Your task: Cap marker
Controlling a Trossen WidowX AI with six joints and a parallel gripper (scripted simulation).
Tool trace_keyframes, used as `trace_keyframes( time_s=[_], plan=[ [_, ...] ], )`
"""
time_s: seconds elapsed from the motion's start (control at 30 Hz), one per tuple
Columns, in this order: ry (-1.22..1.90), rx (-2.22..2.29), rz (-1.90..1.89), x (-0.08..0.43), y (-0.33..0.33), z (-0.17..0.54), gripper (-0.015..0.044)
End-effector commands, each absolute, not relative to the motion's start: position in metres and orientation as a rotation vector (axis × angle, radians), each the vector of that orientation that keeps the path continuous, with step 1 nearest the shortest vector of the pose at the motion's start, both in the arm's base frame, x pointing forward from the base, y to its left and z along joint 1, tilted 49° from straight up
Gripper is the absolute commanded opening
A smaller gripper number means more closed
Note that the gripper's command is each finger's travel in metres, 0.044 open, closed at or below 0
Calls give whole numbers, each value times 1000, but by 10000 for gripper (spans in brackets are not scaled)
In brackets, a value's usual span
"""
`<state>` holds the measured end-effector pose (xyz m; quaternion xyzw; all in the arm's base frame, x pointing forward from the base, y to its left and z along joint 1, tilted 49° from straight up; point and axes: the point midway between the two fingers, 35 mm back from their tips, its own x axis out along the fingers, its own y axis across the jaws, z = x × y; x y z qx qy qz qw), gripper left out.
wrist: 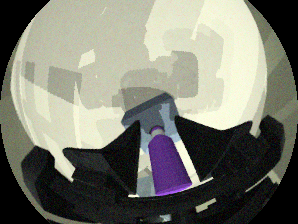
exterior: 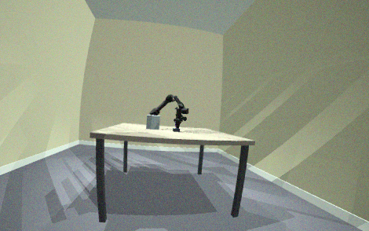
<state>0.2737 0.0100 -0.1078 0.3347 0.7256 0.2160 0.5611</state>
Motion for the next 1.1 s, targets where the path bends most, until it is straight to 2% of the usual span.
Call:
trace_keyframes(
  time_s=[0.0,0.17,0.27,0.4,0.57,0.8,1.07],
  plan=[
    [1710,788,509,274,10,-108,315],
    [1710,788,509,274,10,-108,440],
    [1709,787,507,277,1,-101,440],
    [1710,786,506,285,-43,-60,440],
    [1710,786,506,285,-45,-58,440],
    [1564,533,781,270,-65,-37,256],
    [1558,524,790,269,-65,-36,46]
  ],
)
